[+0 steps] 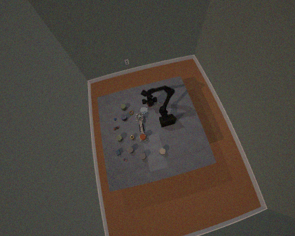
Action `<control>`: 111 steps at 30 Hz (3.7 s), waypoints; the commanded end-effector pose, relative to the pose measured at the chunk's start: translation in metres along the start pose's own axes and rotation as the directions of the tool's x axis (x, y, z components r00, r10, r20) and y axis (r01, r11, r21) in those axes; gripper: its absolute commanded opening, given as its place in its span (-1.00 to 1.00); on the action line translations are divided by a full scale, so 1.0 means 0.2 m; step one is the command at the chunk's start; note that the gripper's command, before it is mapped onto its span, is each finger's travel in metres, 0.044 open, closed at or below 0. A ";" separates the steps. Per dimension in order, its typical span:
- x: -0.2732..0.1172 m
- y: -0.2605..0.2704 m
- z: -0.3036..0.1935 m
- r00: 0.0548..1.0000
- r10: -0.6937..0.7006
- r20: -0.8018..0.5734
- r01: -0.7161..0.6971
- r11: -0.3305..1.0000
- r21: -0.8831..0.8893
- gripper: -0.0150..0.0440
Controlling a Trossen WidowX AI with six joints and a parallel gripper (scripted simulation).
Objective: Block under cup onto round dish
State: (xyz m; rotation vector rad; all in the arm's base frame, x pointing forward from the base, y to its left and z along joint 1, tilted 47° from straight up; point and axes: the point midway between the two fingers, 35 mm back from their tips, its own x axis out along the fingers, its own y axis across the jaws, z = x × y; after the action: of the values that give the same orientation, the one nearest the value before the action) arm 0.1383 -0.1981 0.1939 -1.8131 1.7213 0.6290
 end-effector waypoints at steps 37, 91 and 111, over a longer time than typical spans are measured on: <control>0.22 0.01 -0.01 1.000 -0.001 -0.008 0.001 1.000 0.000 0.67; -0.15 -0.50 0.26 0.992 -0.076 0.096 -0.062 0.367 0.928 0.39; -0.25 -0.77 0.56 0.980 -0.092 0.177 -0.192 -0.203 0.960 0.39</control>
State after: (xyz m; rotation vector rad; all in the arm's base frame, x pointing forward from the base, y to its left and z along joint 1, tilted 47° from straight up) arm 0.2863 -0.0919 0.1605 -0.4310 1.3014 -0.5619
